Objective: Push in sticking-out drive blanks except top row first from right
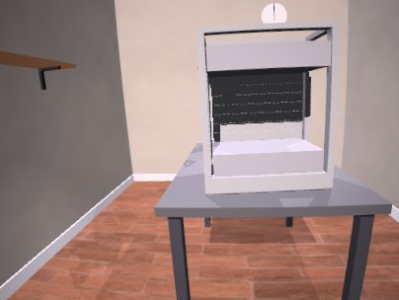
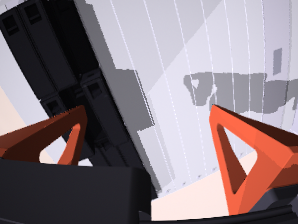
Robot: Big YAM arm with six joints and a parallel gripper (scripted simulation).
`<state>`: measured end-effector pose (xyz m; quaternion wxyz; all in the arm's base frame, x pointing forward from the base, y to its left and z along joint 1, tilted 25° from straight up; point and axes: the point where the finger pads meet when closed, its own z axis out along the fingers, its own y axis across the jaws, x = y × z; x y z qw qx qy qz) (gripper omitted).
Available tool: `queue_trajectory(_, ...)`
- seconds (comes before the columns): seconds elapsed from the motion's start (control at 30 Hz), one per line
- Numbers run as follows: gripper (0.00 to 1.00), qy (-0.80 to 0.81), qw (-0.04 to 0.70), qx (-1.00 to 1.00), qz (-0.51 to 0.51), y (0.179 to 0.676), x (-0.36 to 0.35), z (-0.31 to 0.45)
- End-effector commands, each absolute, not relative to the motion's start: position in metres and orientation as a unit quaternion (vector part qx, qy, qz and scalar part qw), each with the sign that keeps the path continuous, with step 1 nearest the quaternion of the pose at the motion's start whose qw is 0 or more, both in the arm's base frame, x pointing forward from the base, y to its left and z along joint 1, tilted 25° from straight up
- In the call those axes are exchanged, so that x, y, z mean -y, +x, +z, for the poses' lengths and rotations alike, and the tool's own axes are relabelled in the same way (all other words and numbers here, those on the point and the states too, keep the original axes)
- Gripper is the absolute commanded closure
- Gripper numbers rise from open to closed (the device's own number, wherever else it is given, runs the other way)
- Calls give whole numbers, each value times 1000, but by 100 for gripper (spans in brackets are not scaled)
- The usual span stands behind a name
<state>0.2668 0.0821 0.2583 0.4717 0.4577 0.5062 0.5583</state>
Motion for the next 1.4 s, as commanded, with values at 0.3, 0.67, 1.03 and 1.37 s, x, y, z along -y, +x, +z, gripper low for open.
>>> queue_trajectory(0.3, 0, 347, 548, -508, 567, 270, -115, 279)
queue_trajectory(0.67, 0, 294, 570, -504, 578, 269, -133, 291)
queue_trajectory(1.03, 0, 281, 578, -501, 579, 269, -137, 294)
queue_trajectory(1.37, 0, 280, 579, -499, 581, 268, -137, 296)
